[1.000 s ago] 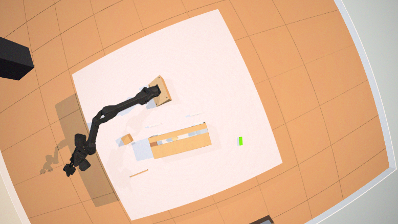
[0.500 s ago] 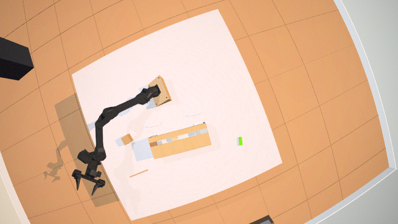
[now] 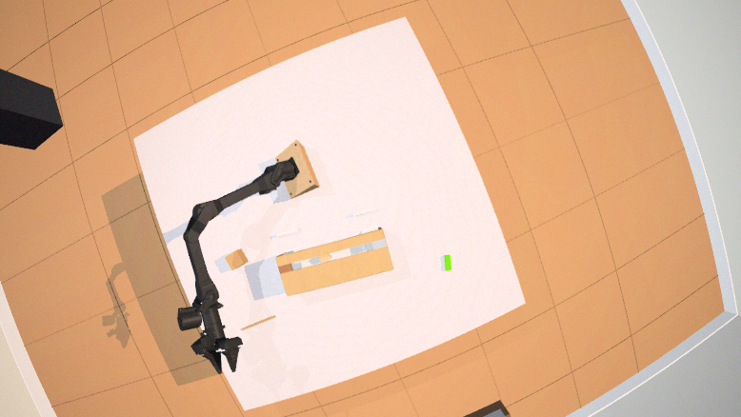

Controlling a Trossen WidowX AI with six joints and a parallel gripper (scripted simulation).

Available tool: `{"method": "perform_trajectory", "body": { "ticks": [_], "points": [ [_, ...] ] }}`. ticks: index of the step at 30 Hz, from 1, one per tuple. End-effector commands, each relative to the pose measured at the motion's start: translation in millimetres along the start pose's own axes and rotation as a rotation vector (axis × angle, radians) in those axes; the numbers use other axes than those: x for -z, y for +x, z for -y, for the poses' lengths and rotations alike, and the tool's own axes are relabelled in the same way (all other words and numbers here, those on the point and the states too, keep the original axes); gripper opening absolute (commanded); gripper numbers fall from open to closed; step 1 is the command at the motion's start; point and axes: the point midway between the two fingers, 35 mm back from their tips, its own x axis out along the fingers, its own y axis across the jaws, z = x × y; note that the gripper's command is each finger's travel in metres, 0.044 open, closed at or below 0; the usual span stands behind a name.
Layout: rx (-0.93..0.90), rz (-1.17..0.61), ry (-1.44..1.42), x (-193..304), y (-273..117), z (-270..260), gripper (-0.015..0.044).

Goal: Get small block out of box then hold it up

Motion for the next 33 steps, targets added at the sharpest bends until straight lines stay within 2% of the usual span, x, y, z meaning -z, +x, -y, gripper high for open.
{"method": "perform_trajectory", "body": {
  "ticks": [1,7,11,15,20,25,30,33],
  "points": [
    [0.009,-0.253,0.397,65,3,-43,0.04],
    [0.093,-0.561,0.797,128,-18,-104,0.04],
    [0.221,-0.779,1.016,168,-47,-145,0.04],
    [0.416,-0.98,1.176,203,-85,-180,0.04],
    [0.743,-1.17,1.275,236,-141,-210,0.04],
    [1.123,-1.257,1.256,255,-204,-228,0.04],
    [1.504,-1.194,1.122,258,-267,-229,0.04],
    [1.562,-1.166,1.091,256,-277,-228,0.04]
  ]
}}
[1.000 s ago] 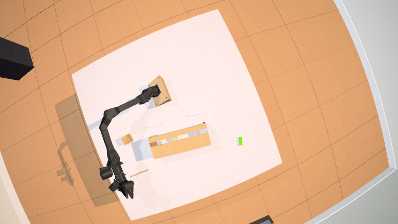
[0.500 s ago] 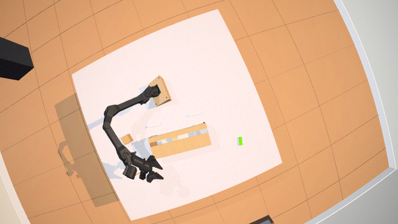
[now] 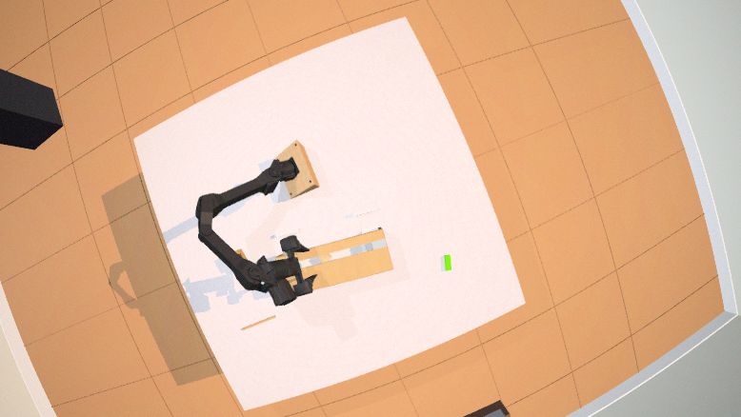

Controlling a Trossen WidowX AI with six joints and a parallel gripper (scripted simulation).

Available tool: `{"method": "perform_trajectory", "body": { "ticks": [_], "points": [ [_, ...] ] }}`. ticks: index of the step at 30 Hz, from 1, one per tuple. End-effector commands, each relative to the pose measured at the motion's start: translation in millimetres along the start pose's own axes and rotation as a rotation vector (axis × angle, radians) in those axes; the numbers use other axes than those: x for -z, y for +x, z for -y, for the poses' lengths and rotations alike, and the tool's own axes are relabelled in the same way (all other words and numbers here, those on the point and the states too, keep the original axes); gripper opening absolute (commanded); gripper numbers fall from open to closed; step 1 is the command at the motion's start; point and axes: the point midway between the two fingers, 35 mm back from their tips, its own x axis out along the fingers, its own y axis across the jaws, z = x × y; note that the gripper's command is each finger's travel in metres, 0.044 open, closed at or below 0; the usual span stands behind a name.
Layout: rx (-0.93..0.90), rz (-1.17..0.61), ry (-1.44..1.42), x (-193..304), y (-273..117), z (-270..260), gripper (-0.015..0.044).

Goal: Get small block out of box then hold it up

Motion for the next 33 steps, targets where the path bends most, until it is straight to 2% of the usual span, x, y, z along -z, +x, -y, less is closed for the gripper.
{"method": "perform_trajectory", "body": {
  "ticks": [1,12,33],
  "points": [
    [0.136,0.166,0.11,-6,3,45,0.04],
    [0.136,0.166,0.11,-7,6,45,0.04],
    [0.134,0.166,0.11,-21,37,48,0.04]
  ]
}}
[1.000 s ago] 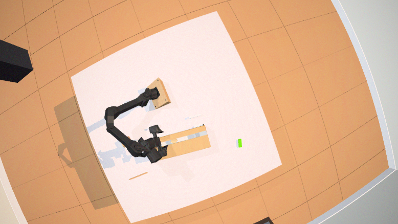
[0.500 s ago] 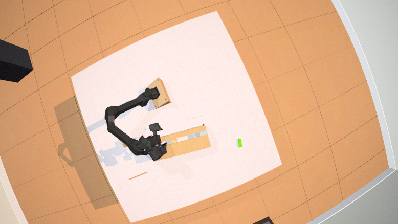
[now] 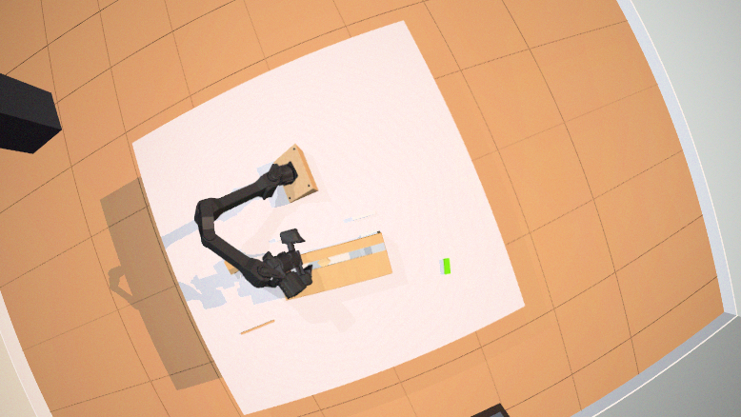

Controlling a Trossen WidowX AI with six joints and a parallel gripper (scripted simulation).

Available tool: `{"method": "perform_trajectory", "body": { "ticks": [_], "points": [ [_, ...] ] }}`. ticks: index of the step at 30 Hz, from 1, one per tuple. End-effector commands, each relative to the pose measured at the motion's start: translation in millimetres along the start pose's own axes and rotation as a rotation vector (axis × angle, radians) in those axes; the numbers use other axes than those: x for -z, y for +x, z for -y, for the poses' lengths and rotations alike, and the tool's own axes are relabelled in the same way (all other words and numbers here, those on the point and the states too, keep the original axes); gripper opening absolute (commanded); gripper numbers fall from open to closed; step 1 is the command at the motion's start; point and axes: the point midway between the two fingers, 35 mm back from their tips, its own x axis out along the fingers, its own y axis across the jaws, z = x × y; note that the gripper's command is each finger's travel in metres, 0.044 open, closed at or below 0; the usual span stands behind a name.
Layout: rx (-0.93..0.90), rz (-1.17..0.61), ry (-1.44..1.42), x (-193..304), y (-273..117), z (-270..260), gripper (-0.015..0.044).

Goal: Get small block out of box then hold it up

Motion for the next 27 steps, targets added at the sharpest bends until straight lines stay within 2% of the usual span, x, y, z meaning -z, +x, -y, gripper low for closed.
{"method": "perform_trajectory", "body": {
  "ticks": [1,25,27],
  "points": [
    [0.002,0.007,-0.004,-3,7,1,0.04],
    [0.001,0.011,-0.004,-15,44,4,0.04],
    [-0.001,0.004,-0.001,-13,39,2,0.04]
  ]
}}
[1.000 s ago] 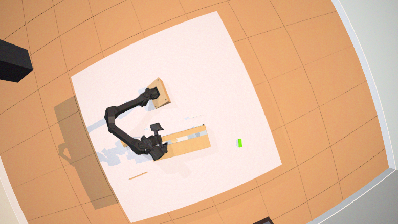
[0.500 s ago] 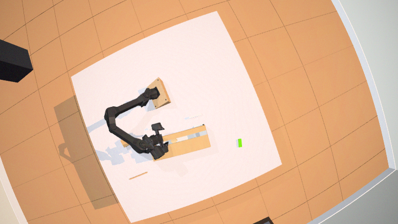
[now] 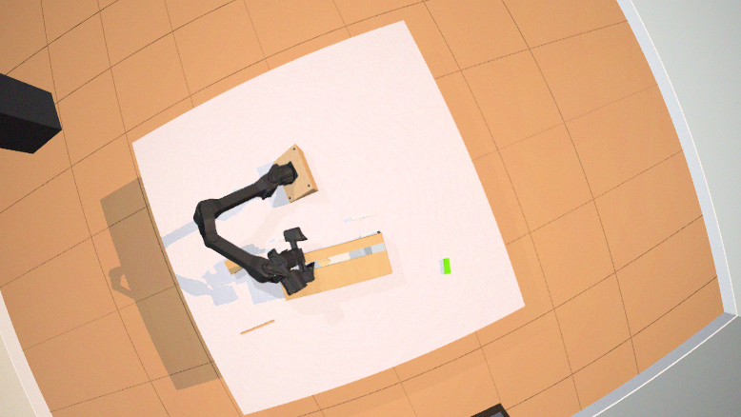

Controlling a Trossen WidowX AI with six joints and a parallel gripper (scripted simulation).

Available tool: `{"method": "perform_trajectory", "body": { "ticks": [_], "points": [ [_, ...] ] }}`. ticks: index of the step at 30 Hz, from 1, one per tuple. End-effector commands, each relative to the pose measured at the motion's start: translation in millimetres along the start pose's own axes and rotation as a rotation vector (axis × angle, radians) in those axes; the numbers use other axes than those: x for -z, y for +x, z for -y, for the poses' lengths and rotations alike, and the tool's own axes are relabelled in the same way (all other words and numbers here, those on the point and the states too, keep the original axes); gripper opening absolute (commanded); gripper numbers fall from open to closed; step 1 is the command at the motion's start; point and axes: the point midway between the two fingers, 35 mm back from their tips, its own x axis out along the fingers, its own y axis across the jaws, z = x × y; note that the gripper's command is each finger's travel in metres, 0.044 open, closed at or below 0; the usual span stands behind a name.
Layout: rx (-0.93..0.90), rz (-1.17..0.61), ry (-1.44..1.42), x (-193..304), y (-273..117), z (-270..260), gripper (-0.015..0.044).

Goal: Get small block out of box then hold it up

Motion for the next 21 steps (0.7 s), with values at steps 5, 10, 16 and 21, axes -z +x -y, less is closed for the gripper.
{"method": "perform_trajectory", "body": {
  "ticks": [5,10,16,21],
  "points": [
    [0.0,-0.001,0.0,8,2,0,0.04],
    [0.0,-0.001,0.0,21,8,0,0.04],
    [0.0,-0.002,0.0,33,12,0,0.04],
    [0.0,-0.001,0.0,21,8,2,0.04]
  ]
}}
